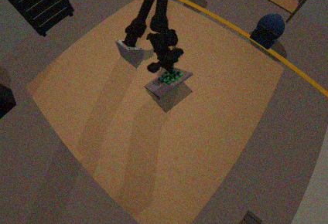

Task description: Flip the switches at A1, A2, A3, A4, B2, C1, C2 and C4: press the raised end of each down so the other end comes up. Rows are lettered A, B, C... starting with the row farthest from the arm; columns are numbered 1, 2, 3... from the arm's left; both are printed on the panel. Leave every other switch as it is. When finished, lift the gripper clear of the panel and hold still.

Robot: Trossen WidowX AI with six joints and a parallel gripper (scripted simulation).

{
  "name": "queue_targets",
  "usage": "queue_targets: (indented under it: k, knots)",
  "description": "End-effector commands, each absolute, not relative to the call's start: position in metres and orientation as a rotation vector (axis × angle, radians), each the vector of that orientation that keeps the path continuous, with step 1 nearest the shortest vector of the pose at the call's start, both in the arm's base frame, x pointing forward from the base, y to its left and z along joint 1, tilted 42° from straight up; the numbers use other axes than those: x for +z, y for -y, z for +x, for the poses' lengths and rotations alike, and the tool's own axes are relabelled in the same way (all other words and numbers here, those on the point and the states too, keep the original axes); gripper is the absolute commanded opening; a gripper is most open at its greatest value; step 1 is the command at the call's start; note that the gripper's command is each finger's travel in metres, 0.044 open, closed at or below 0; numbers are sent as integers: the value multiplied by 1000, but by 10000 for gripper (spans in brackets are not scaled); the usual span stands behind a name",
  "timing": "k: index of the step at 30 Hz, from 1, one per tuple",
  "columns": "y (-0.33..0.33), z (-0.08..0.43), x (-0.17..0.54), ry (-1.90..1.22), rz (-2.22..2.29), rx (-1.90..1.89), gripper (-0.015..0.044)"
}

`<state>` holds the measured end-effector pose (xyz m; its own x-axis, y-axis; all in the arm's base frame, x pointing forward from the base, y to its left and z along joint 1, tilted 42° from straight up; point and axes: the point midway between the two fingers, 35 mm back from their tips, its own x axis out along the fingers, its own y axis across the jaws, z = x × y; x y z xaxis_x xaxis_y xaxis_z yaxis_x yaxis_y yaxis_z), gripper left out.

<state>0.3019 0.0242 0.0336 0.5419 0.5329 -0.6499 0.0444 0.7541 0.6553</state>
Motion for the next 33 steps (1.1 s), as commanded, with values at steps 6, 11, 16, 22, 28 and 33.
queue_targets:
  k: [6,11,16,22,28,33]
  knots:
    - [-24,302,33,-970,679,312,0]
    - [-24,303,32,-970,679,312,0]
    - [-25,303,32,-970,679,312,0]
    - [-25,303,31,-970,679,312,0]
    - [-26,304,31,-970,679,312,0]
    - [-26,304,30,-970,679,312,0]
